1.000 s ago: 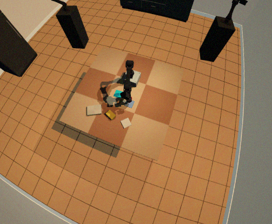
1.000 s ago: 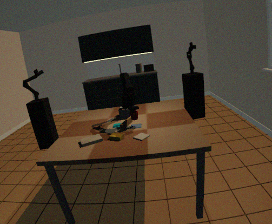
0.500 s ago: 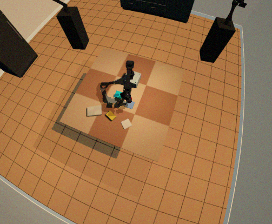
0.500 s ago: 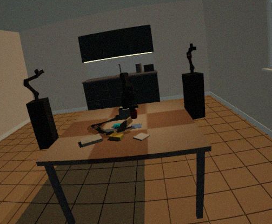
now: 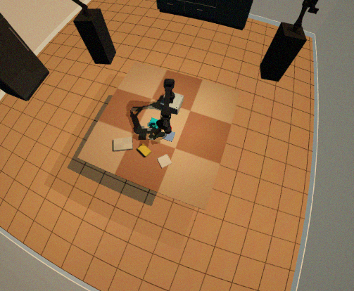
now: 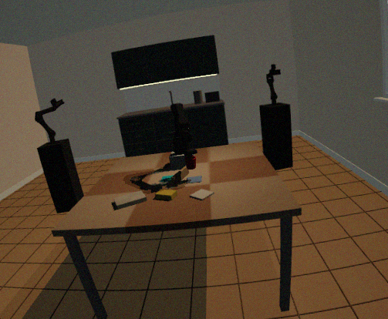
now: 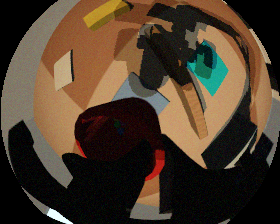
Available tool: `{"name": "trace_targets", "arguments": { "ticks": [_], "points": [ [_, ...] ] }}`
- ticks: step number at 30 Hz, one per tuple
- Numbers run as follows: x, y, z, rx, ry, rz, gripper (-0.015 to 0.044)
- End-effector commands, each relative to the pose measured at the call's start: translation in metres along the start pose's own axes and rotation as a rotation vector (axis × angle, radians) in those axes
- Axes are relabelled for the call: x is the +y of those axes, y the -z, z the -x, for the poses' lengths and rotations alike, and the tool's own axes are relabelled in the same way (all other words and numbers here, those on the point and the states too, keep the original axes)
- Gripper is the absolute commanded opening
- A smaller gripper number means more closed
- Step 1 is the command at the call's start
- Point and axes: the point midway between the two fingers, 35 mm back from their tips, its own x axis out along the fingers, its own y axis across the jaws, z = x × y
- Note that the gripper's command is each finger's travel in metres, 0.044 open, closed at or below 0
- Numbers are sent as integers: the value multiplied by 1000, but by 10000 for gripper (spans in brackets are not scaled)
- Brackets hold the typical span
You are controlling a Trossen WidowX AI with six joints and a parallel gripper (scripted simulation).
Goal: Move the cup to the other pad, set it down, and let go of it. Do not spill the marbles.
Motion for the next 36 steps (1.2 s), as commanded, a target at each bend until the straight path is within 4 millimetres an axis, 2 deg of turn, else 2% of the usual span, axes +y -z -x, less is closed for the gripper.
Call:
{"name": "trace_targets", "arguments": {
  "ticks": [1, 36],
  "points": [
    [-3, -2, 0, 0, -1, 2, 0],
    [-66, -54, 0, -1, 0, 6, 0]
  ]
}}
